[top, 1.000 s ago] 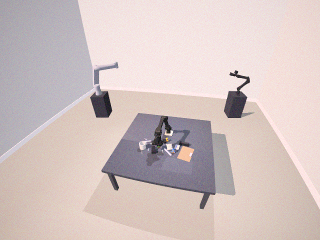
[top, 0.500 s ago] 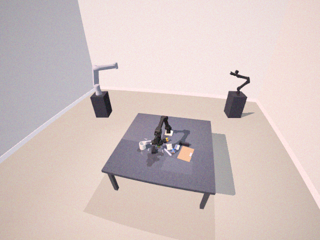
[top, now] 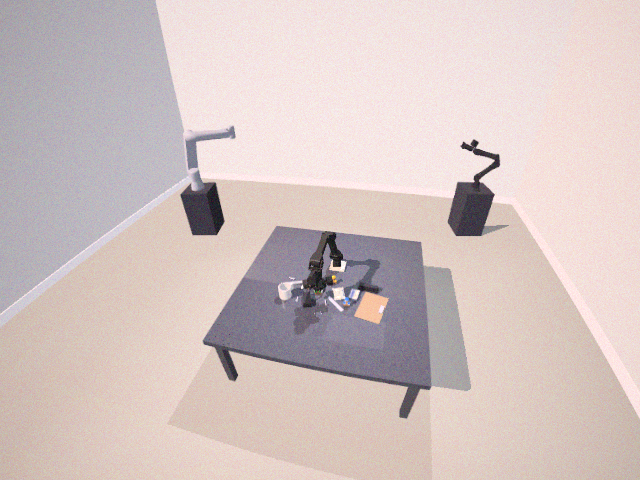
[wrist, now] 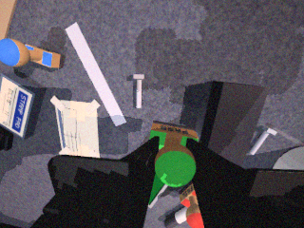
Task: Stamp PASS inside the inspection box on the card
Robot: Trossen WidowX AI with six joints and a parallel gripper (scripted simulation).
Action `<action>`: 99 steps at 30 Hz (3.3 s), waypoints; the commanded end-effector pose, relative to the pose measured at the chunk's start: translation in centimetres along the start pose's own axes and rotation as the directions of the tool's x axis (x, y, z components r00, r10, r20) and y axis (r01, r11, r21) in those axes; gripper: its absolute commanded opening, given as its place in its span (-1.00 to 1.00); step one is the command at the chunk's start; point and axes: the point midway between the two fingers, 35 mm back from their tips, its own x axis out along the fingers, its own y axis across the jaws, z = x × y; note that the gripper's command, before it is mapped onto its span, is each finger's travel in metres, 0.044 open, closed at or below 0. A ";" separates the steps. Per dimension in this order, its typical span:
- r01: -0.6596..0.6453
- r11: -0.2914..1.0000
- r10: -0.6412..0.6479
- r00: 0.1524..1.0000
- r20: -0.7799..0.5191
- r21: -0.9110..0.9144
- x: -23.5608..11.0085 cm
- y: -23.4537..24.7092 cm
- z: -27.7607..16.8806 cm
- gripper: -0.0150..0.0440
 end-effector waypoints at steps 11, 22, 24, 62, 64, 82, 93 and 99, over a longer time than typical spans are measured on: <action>0.000 1.000 0.000 1.000 0.005 0.005 -0.8 0.0 0.0 -0.49; -0.001 1.000 0.001 1.000 0.001 0.004 -1.3 0.6 -4.0 -0.49; -0.001 1.000 0.001 1.000 0.001 0.004 -1.3 0.8 -4.8 -0.49; -0.002 1.000 0.002 1.000 -0.005 0.005 0.3 3.0 -11.8 -0.49; -0.002 1.000 0.002 1.000 -0.005 0.005 0.4 3.0 -11.8 -0.49; -0.002 1.000 0.002 1.000 -0.005 0.006 1.6 2.9 -11.8 -0.49; -0.002 1.000 0.002 1.000 -0.005 0.007 2.3 2.9 -11.8 -0.49; -0.002 1.000 0.003 1.000 -0.005 0.007 2.7 2.9 -11.8 -0.49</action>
